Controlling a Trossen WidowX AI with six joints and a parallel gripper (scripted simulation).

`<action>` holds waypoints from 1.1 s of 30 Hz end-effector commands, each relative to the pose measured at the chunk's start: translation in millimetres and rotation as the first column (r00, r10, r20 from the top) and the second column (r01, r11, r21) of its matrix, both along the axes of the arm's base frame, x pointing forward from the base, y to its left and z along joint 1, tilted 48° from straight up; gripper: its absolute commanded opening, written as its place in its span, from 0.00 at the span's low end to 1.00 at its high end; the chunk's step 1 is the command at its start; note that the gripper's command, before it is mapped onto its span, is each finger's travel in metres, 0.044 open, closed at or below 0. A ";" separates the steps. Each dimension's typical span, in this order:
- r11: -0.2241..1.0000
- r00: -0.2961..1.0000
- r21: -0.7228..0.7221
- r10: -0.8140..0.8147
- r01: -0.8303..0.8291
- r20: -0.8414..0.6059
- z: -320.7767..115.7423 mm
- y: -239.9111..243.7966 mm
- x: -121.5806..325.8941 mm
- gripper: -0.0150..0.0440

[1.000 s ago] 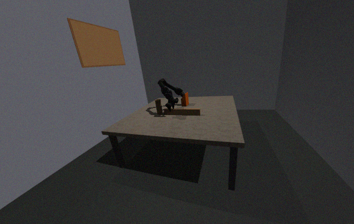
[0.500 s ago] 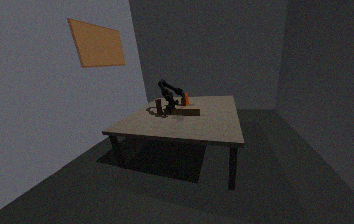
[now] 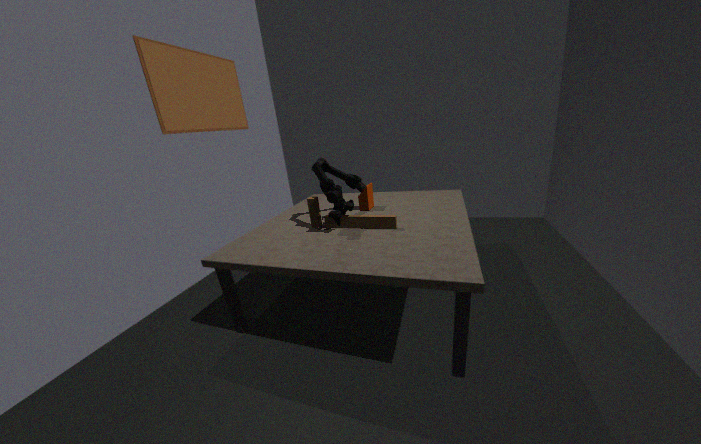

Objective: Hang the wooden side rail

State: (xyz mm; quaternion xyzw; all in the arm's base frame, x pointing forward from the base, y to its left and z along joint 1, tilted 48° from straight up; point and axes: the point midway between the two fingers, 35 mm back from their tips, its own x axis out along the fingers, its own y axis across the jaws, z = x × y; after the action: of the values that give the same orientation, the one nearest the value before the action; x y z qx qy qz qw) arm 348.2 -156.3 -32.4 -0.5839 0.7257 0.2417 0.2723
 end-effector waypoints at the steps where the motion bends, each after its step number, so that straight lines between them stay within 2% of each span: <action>1: 1.000 1.000 -0.005 0.003 -0.003 -0.004 0.1 -0.9 -0.3 0.60; 4: 1.000 1.000 -0.005 0.003 -0.003 -0.004 0.1 -0.9 -0.3 0.47; 10: 1.000 1.000 -0.005 0.003 -0.003 -0.004 0.1 -0.9 -0.3 0.40; 13: 1.000 1.000 -0.005 0.003 -0.003 -0.004 0.1 -0.9 -0.3 0.26; 33: 1.000 1.000 -0.005 0.003 -0.003 -0.005 0.9 1.0 -6.0 0.25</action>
State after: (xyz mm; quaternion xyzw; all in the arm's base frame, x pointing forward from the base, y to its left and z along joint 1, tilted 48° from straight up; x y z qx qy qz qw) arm 345.7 -155.9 -31.8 -0.5849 0.7250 0.2395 0.2739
